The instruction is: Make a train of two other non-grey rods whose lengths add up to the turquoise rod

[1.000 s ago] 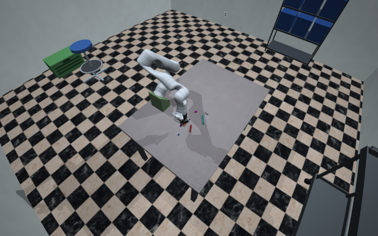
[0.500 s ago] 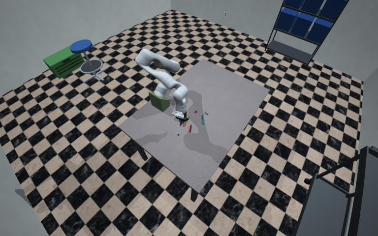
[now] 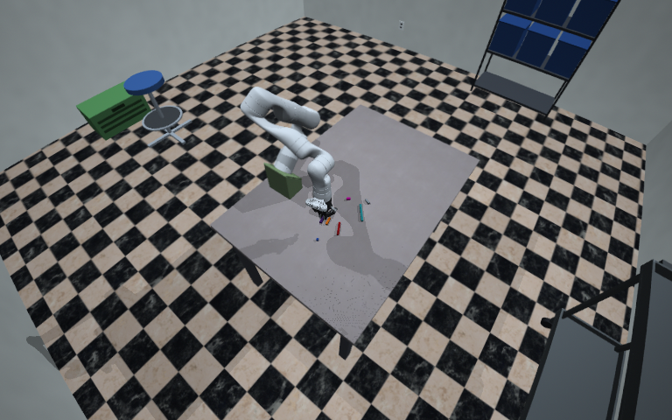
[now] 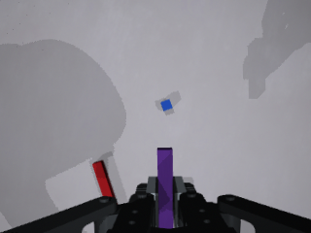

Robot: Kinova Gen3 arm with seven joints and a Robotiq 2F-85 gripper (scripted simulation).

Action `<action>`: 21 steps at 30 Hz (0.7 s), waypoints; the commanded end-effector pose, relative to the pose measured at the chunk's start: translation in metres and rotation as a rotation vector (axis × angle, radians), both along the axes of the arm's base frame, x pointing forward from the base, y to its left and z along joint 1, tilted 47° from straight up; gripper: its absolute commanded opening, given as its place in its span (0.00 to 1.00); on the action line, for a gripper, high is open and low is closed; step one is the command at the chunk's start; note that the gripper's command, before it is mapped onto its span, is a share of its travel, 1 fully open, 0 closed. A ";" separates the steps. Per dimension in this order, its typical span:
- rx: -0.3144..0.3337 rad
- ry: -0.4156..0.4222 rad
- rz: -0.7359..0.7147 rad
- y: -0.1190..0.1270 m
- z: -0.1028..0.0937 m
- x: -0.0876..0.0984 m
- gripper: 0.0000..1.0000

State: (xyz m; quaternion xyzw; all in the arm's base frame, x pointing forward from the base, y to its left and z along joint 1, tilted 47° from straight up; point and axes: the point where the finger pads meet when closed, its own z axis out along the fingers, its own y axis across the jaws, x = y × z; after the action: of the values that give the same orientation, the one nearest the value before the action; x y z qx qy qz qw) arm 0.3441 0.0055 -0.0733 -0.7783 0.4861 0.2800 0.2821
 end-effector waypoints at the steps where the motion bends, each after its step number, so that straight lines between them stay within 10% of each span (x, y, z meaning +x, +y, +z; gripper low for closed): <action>1: 0.001 0.000 0.001 0.002 -0.002 -0.001 0.05; 21: 0.001 0.000 0.001 0.051 -0.049 -0.012 0.05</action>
State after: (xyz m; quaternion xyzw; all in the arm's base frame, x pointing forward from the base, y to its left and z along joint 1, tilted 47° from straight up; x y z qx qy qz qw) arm 0.3354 0.0466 -0.1185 -0.7779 0.4902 0.2751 0.2810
